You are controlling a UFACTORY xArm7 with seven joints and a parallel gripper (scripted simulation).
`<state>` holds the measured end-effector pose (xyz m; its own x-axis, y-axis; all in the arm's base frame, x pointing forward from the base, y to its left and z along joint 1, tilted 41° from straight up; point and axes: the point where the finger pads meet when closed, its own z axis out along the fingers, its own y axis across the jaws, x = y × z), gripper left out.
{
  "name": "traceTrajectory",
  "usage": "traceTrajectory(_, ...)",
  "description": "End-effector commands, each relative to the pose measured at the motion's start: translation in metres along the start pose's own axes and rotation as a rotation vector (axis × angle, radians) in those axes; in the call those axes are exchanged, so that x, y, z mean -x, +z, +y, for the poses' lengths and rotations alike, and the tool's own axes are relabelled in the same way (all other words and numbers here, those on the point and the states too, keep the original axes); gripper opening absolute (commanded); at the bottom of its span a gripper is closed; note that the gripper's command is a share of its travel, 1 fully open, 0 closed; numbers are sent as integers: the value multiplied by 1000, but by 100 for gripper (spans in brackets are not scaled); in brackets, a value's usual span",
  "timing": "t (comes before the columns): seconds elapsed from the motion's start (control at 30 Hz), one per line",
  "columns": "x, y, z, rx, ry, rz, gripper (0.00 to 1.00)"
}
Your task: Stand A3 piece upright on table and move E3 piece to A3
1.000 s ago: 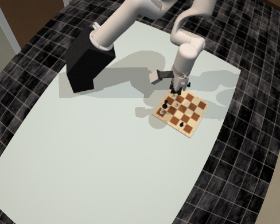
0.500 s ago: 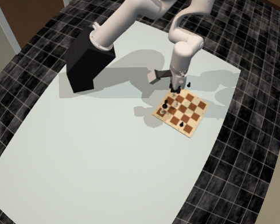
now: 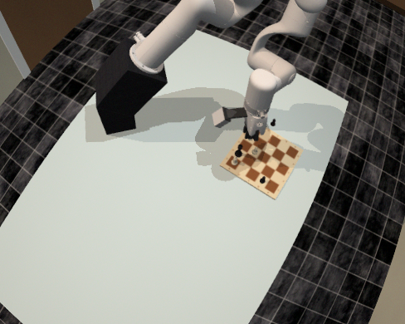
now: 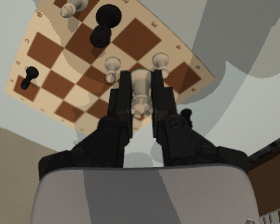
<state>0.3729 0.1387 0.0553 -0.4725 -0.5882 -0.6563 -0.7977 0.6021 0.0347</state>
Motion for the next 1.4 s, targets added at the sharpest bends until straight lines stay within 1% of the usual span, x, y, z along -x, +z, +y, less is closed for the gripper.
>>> traceTrajectory(0.0,0,18,-4,-12,-3,-5,0)
traceTrajectory(0.03,0,18,-4,-12,-3,-5,0)
traceTrajectory(0.27,0,48,-4,-12,-3,-5,0)
traceTrajectory(0.4,0,56,-4,-12,-3,-5,0)
traceTrajectory(1.37,-1,58,-4,-12,-3,-5,0)
